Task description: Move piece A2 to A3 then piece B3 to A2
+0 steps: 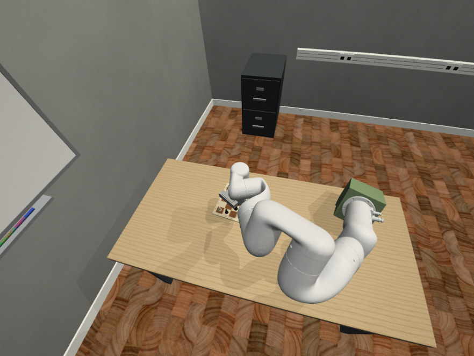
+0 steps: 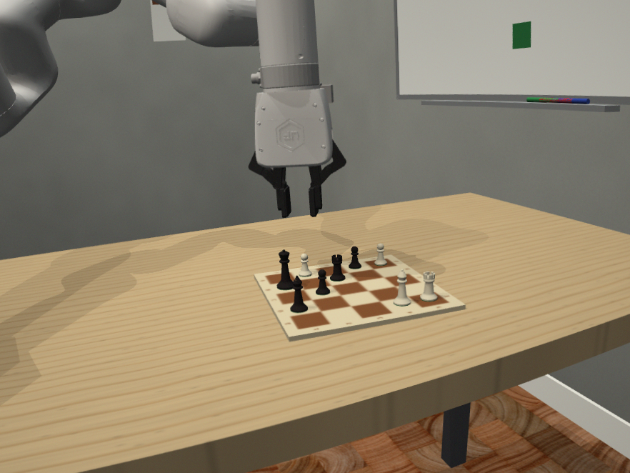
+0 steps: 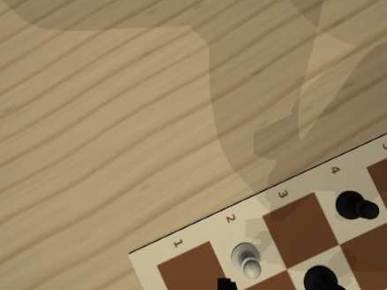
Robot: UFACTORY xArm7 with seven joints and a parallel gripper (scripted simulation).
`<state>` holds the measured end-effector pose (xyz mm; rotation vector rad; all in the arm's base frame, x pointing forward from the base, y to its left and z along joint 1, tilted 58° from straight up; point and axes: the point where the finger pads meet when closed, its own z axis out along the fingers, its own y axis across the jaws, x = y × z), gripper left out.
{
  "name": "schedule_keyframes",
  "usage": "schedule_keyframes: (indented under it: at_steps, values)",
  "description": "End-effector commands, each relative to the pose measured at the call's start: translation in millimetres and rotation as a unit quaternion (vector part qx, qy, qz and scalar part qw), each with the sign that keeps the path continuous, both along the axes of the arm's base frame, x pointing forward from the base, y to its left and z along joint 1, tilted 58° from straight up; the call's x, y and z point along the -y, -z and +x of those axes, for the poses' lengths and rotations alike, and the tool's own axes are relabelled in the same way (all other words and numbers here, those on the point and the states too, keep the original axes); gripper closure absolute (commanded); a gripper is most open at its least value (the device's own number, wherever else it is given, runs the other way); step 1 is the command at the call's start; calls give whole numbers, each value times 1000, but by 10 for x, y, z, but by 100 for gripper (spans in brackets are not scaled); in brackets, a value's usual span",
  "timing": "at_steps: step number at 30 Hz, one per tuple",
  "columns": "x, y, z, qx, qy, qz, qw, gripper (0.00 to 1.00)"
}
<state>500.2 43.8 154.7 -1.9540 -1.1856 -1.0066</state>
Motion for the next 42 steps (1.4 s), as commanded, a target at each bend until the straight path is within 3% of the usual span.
schedule_keyframes:
  at_steps: [1, 42]
  values:
    - [23, -7, 9, -57, 24, 7, 998, 65]
    - [-20, 20, 23, -57, 24, 7, 998, 65]
